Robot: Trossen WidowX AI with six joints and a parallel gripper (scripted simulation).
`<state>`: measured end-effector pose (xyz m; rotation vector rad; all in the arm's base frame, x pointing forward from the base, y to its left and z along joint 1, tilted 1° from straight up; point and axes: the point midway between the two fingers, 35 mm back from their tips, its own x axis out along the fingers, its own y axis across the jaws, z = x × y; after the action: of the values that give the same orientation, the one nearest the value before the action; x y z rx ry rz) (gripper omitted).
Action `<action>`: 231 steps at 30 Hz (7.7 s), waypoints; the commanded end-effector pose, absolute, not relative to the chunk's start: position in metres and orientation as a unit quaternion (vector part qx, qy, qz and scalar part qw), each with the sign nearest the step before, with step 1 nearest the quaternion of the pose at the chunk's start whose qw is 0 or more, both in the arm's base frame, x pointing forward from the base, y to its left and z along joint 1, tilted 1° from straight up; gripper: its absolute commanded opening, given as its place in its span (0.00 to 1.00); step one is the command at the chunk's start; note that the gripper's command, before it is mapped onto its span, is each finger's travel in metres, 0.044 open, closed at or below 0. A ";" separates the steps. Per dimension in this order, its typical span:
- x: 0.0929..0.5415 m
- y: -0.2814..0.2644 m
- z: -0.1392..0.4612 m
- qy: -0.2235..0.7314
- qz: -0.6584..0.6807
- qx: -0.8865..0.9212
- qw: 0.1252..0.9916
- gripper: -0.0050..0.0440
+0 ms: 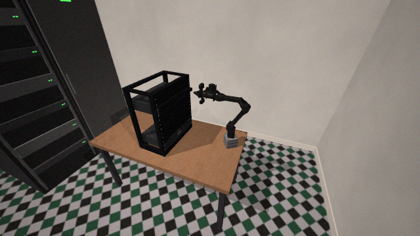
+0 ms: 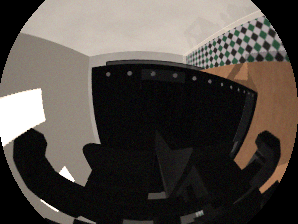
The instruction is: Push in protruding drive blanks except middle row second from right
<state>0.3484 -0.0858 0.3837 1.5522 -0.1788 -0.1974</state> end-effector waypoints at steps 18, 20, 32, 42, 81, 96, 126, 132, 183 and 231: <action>0.375 -0.093 0.392 -0.087 -0.083 0.699 0.705 0.10; 0.375 -0.093 0.392 -0.087 -0.083 0.699 0.705 0.10; 0.378 -0.093 0.399 -0.087 -0.083 0.699 0.705 0.10; 0.378 -0.093 0.399 -0.087 -0.083 0.699 0.705 0.10; 0.388 -0.096 0.398 -0.087 -0.083 0.699 0.705 0.10; 0.395 -0.098 0.400 -0.087 -0.083 0.699 0.705 0.10; 0.397 -0.098 0.400 -0.087 -0.083 0.699 0.705 0.10; 0.397 -0.098 0.400 -0.087 -0.083 0.699 0.705 0.10; 0.405 -0.100 0.405 -0.087 -0.083 0.699 0.705 0.10; 0.409 -0.101 0.408 -0.087 -0.083 0.699 0.705 0.10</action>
<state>0.4125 -0.1017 0.3906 1.5555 -0.1569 -0.2194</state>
